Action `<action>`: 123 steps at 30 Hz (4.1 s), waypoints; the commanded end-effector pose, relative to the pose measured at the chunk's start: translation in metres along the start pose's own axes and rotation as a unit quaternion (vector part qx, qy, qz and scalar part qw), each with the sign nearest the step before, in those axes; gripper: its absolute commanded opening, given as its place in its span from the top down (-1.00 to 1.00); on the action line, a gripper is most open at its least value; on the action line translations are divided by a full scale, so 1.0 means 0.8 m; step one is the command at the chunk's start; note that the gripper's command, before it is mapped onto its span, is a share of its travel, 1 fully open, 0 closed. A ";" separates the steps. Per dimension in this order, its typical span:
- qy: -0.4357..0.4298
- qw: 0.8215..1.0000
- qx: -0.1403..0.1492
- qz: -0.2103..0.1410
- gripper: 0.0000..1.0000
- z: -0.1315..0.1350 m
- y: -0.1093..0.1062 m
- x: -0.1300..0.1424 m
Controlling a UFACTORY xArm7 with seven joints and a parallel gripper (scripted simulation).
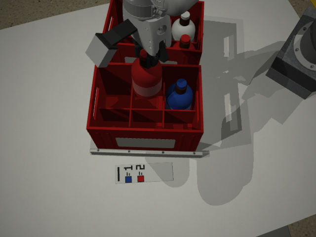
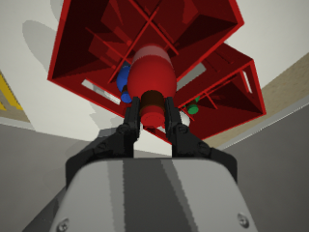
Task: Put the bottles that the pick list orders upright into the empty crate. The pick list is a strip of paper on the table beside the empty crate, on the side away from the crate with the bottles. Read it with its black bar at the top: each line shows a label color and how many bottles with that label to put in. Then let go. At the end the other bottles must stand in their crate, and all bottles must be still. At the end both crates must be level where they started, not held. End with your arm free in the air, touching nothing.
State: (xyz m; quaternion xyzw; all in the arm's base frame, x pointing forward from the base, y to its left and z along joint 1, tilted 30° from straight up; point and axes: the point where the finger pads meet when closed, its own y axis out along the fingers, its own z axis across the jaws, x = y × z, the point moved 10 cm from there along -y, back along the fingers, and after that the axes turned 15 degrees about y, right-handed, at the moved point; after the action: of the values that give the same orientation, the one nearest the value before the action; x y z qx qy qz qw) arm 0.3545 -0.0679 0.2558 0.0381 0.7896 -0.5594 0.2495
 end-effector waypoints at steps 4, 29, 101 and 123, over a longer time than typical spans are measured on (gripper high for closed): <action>0.000 1.000 0.001 0.002 1.00 0.001 0.006 -0.001; 0.000 1.000 0.001 0.002 1.00 0.001 0.034 -0.001; 0.000 1.000 0.001 0.002 1.00 0.001 0.114 -0.001; 0.000 1.000 0.001 0.002 1.00 0.001 0.114 -0.001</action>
State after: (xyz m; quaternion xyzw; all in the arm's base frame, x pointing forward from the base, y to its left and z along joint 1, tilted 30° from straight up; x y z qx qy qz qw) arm 0.3859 -0.0338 0.1763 0.0383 0.7895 -0.5594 0.2497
